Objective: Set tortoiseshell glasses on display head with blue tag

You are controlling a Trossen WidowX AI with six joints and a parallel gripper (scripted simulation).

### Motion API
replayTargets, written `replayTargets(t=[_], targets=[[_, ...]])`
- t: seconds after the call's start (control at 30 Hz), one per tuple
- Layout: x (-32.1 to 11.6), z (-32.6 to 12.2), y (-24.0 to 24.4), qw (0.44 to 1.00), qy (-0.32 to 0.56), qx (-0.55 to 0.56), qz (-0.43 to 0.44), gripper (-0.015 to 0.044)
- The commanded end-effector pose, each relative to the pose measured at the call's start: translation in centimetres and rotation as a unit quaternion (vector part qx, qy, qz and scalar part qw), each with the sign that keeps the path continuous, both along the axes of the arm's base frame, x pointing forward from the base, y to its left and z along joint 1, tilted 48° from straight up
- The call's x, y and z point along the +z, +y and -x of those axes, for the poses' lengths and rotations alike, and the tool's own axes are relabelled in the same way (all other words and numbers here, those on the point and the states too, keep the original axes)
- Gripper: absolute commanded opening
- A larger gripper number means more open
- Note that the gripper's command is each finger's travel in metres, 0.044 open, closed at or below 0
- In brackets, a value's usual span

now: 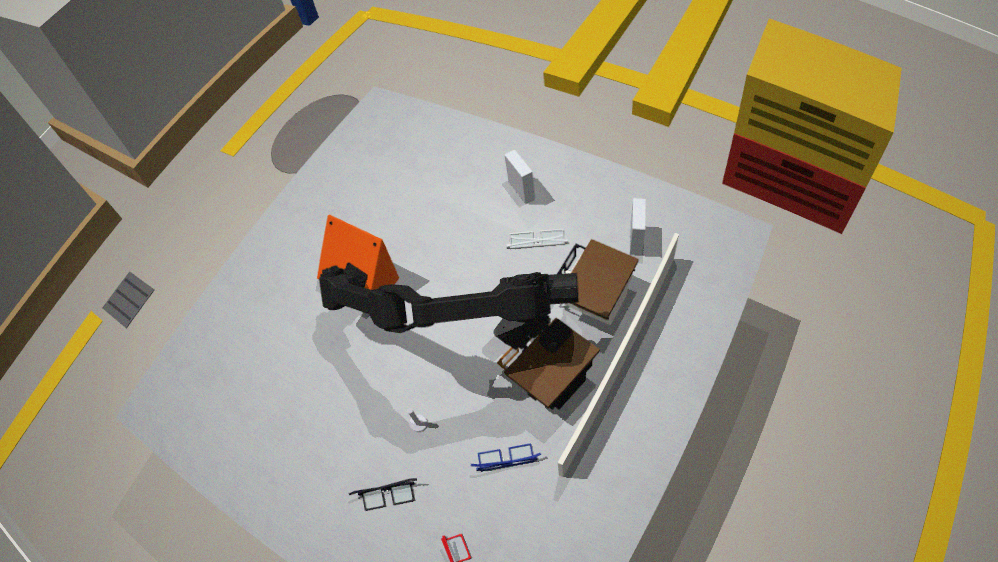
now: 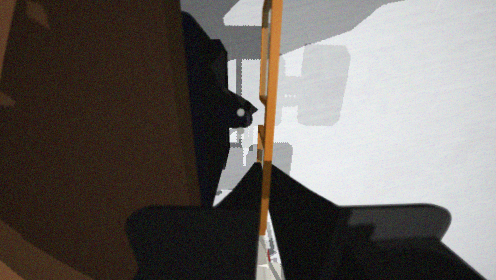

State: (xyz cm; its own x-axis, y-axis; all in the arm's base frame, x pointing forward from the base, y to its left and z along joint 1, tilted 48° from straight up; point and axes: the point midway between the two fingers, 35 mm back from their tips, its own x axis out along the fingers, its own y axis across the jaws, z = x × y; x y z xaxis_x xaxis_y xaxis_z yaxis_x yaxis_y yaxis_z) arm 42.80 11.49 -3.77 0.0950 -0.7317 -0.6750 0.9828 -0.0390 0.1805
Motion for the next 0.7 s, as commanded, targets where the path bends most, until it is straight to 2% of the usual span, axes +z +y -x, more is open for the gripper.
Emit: replayTargets(t=[0.0, 0.13, 0.43, 0.67], targets=[[-0.1, 0.0, -0.1, 1.0, 0.002, 0.002, 0.002, 0.0], [0.0, 0.0, 0.0, 1.0, 0.0, 0.0, 0.0, 0.0105], [0.1, 0.0, 0.1, 1.0, 0.0, 0.0, 0.0, 0.0108], [2.0, 0.5, 2.4, 1.0, 0.002, 0.002, 0.0, 0.0108]])
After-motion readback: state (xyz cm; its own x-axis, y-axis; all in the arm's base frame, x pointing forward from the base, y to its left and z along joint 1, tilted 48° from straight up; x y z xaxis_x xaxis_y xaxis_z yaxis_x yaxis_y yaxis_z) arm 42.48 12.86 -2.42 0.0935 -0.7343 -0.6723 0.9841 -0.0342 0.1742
